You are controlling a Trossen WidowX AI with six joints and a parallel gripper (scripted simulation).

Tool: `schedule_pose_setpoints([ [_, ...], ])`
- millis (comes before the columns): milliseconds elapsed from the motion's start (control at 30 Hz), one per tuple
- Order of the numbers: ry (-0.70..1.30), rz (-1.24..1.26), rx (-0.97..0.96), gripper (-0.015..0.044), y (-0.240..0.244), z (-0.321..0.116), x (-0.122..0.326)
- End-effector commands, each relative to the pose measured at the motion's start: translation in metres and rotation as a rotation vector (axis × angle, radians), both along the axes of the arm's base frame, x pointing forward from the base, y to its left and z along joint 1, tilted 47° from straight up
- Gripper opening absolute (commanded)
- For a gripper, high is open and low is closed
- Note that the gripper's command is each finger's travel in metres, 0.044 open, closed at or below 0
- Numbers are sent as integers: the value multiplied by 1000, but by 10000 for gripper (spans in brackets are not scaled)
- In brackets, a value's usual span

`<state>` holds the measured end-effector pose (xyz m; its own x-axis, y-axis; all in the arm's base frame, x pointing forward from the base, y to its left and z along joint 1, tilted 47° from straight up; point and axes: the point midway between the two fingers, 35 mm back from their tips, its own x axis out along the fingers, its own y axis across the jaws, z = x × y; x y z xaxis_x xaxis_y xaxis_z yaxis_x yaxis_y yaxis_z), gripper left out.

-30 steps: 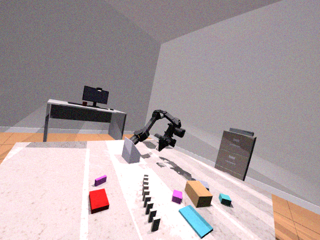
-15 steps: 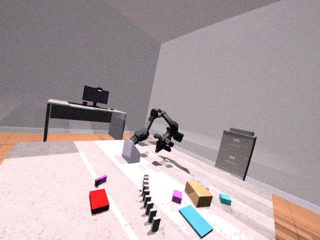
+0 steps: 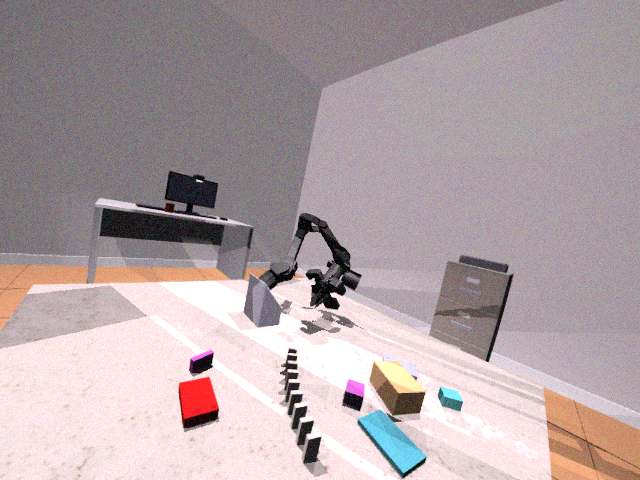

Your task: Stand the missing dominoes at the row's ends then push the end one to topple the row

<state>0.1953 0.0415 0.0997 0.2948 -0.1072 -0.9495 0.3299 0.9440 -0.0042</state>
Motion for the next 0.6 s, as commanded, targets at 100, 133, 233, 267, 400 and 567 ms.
schedule_pose_setpoints([
  [100, -118, -45, -68, 26, 0, -1, 3],
  [133, -137, -52, -76, 26, 0, -1, 4],
  [233, -196, -71, -96, 26, 2, 0, 6],
  [267, -216, -78, -102, 26, 2, 1, 7],
  [400, -301, -106, -118, 26, 4, 4, 9],
  [567, -411, -142, -125, 26, 7, 8, 12],
])
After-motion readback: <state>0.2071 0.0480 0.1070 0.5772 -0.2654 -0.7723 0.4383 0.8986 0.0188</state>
